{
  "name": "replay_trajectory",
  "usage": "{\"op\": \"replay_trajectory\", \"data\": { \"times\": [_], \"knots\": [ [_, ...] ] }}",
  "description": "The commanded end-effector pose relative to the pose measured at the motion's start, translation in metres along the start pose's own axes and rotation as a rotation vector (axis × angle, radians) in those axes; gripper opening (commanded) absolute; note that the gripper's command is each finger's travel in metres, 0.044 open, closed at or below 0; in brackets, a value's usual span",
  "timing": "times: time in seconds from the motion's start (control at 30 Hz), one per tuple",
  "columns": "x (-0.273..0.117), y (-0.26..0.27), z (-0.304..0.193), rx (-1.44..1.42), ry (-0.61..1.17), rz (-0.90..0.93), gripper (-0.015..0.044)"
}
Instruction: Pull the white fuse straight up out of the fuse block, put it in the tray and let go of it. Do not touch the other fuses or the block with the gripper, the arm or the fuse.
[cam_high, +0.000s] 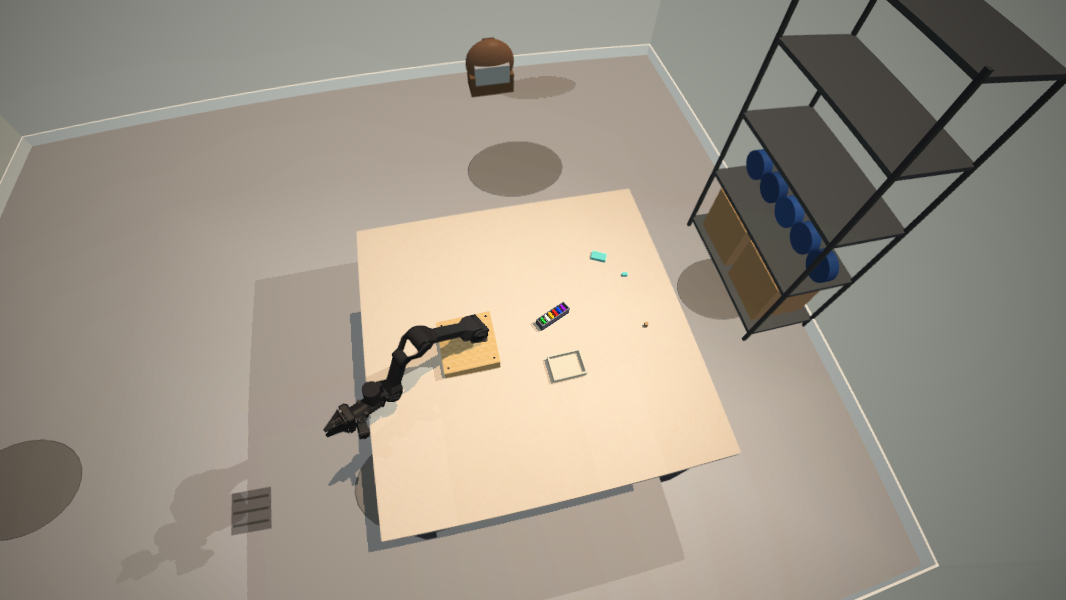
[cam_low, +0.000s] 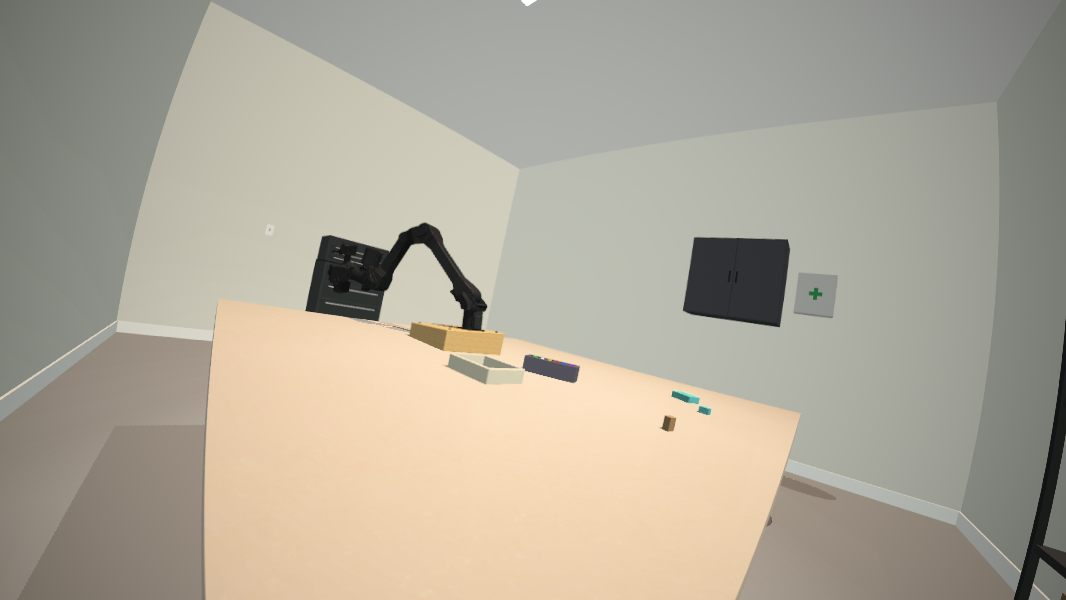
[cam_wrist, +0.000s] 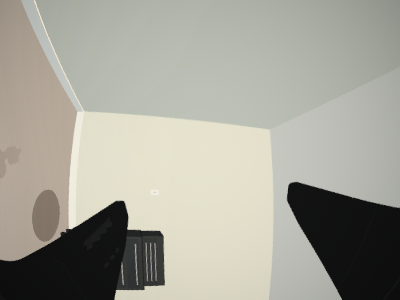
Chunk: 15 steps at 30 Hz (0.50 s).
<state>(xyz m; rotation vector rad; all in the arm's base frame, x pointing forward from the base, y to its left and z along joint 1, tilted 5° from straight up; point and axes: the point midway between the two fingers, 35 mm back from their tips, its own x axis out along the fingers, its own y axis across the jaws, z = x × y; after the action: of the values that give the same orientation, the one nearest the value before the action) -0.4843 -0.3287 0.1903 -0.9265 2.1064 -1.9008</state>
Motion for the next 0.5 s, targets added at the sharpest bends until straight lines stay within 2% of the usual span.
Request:
{"op": "replay_trajectory", "data": {
  "times": [0.0, 0.1, 0.37, 0.47],
  "knots": [
    [0.000, 0.000, 0.002, 0.003, -0.003, 0.002, 0.0374],
    [-0.001, -0.001, 0.025, 0.046, -0.048, 0.027, 0.0295],
    [-0.027, -0.009, 0.151, 0.282, -0.283, 0.187, 0.0085],
    [-0.047, -0.016, 0.202, 0.391, -0.367, 0.263, 0.0074]
  ]
}}
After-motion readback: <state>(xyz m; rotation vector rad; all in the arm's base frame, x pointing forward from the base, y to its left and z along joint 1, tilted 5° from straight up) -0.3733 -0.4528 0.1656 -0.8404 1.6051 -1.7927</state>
